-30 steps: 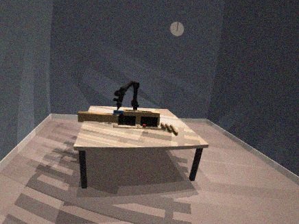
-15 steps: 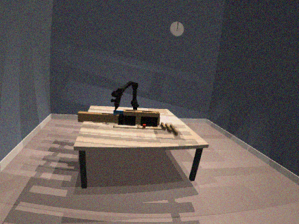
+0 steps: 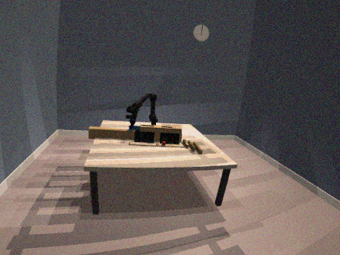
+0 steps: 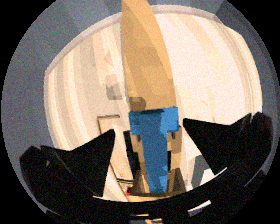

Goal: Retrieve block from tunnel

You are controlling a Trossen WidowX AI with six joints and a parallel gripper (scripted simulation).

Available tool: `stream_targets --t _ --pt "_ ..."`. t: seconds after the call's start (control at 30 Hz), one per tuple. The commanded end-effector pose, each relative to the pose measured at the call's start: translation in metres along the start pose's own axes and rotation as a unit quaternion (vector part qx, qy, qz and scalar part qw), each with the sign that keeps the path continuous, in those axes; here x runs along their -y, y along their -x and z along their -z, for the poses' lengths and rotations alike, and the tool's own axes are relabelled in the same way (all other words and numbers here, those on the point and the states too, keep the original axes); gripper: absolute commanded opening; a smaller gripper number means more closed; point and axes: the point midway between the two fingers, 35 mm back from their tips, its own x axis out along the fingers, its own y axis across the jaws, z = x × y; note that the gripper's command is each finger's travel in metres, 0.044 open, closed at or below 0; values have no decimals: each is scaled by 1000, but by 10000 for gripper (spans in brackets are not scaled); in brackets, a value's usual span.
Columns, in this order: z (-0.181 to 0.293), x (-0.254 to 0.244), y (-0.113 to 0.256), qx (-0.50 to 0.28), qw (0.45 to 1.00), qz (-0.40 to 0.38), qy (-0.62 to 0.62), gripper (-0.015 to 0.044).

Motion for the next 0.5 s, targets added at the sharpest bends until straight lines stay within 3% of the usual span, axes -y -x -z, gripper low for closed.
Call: stream_targets --t 0.0,0.27,0.47 --pt "3 1 -7 -4 1000 -1 2 440" --pt "0 0 -2 0 1000 0 0 230" --pt "0 0 -2 0 1000 0 0 190"
